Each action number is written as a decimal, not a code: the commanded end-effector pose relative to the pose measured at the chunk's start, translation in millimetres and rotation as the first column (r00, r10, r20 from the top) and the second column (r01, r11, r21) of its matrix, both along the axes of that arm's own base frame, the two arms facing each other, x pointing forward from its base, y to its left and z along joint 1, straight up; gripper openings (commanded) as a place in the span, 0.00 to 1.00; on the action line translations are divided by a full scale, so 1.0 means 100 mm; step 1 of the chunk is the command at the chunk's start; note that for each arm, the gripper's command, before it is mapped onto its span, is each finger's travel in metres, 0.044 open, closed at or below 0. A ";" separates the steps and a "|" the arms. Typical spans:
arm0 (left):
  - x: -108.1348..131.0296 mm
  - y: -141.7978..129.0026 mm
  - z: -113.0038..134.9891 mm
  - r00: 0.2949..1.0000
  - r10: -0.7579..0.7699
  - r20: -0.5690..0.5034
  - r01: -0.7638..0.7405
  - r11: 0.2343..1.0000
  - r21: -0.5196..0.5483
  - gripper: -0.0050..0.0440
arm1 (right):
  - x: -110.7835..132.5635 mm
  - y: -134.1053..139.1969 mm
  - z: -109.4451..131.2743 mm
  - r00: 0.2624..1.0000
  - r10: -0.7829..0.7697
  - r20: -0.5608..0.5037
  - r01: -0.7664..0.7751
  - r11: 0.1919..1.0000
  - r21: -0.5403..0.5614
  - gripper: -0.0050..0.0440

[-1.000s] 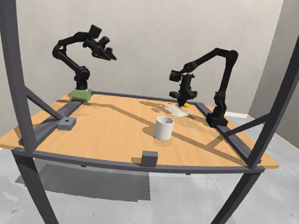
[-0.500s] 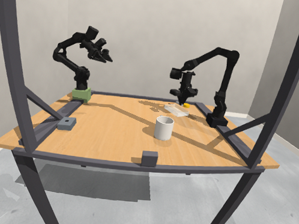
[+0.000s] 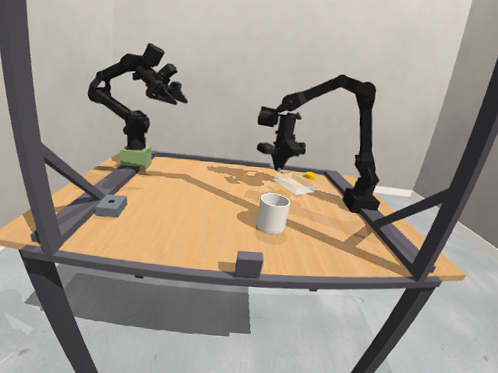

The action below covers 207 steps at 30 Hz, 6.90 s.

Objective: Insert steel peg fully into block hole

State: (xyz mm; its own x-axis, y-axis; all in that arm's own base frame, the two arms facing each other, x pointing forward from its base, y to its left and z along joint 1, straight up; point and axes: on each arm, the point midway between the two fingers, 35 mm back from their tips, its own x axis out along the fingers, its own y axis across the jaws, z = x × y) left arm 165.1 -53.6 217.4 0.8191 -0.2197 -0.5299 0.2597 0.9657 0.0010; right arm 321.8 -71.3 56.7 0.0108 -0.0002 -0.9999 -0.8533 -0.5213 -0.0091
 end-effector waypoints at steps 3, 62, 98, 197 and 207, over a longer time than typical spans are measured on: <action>0.00 0.00 0.04 1.000 0.000 0.008 0.000 1.000 -0.005 1.00 | 0.57 0.07 0.10 1.000 -0.006 0.004 0.006 1.000 -0.002 0.00; 0.96 -0.28 0.62 0.925 -0.103 -0.366 0.213 0.938 0.275 0.55 | 1.05 0.23 0.20 0.911 0.258 0.322 -0.049 0.842 -0.538 0.00; 2.27 -0.42 -0.03 0.684 -0.179 -0.707 0.494 0.827 0.268 0.55 | 1.13 0.19 -0.18 0.737 0.556 0.385 0.028 0.544 -0.839 0.00; 2.53 -0.42 -1.00 0.602 -0.195 -0.775 0.554 0.801 0.229 0.18 | 1.32 0.18 0.20 0.505 0.674 0.540 0.340 0.420 -0.841 0.00; 2.53 -0.42 -1.00 0.602 -0.195 -0.775 0.554 0.801 0.229 0.10 | 1.28 0.20 0.21 0.504 0.673 0.541 0.342 0.420 -0.841 0.51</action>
